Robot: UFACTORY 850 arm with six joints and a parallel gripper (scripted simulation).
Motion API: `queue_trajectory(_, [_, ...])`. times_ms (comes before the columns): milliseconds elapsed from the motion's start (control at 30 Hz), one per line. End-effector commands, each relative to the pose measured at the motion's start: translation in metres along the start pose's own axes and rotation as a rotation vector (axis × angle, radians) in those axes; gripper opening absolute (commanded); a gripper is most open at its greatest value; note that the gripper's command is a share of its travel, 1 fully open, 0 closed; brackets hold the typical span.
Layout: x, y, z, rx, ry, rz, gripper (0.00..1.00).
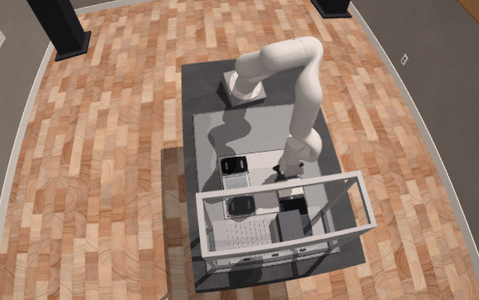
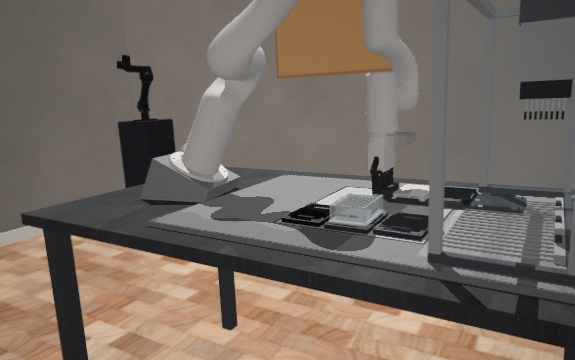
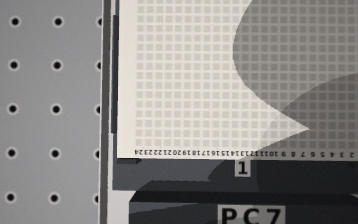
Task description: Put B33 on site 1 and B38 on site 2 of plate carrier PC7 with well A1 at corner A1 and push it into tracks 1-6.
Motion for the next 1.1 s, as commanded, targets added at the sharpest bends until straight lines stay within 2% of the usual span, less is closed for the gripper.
queue_trajectory(0, [-0.003, -0.002, 0.001, 0.022, -0.008, 0.000, 0.82])
queue_trajectory(1067, [-0.033, -0.007, 0.000, 0.022, -0.008, 0.000, 0.82])
Point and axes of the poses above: the point where the finger pads meet when closed, its own z axis back along the fingers, its own y axis across the jaws, x = y × z, the point moved 7 cm from there along z, back along the fingers, and after that the axes turned 9 degrees about -z, right-handed, at the moved point
